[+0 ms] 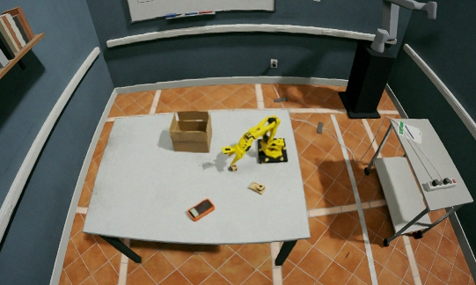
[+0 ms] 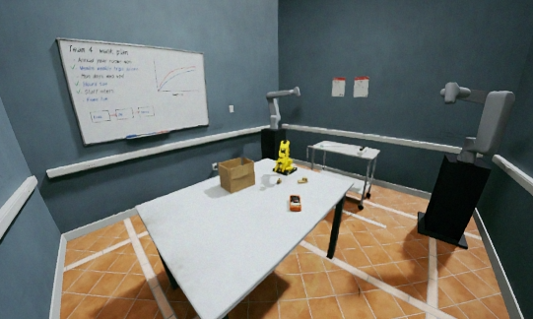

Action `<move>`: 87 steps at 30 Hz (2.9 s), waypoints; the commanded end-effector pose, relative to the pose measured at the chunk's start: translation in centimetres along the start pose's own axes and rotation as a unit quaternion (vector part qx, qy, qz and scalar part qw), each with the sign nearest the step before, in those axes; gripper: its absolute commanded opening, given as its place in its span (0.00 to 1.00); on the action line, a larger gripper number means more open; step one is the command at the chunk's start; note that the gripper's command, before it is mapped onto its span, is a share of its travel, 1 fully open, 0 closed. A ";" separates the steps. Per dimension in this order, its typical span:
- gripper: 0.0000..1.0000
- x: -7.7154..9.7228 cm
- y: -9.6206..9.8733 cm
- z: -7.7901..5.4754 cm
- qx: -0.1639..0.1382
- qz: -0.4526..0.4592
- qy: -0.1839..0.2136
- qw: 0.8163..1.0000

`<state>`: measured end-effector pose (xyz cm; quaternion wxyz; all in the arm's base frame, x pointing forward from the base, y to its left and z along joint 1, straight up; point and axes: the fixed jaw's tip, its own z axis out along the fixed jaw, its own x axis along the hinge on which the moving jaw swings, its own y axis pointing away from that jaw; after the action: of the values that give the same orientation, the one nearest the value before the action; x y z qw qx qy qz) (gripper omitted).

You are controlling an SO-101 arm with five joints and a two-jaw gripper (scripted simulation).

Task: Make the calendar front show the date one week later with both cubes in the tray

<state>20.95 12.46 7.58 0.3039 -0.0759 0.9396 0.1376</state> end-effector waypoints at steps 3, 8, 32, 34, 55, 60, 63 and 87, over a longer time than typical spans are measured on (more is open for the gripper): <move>0.35 1.6 -0.3 0.8 0.029 -0.033 0.112 0.993; 0.35 2.2 -0.5 1.1 0.042 -0.044 0.155 0.986; 0.35 4.6 -0.9 2.2 0.081 -0.096 0.329 0.936; 0.35 4.6 -0.9 2.2 0.081 -0.096 0.329 0.936; 0.35 4.6 -0.9 2.2 0.081 -0.096 0.329 0.936; 0.35 4.6 -0.9 2.2 0.081 -0.096 0.329 0.936; 0.35 4.6 -0.9 2.2 0.081 -0.096 0.329 0.936; 0.35 4.5 -0.8 2.1 0.079 -0.105 0.333 0.934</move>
<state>18.85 11.86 3.35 -0.0020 -0.1817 0.9834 -0.0013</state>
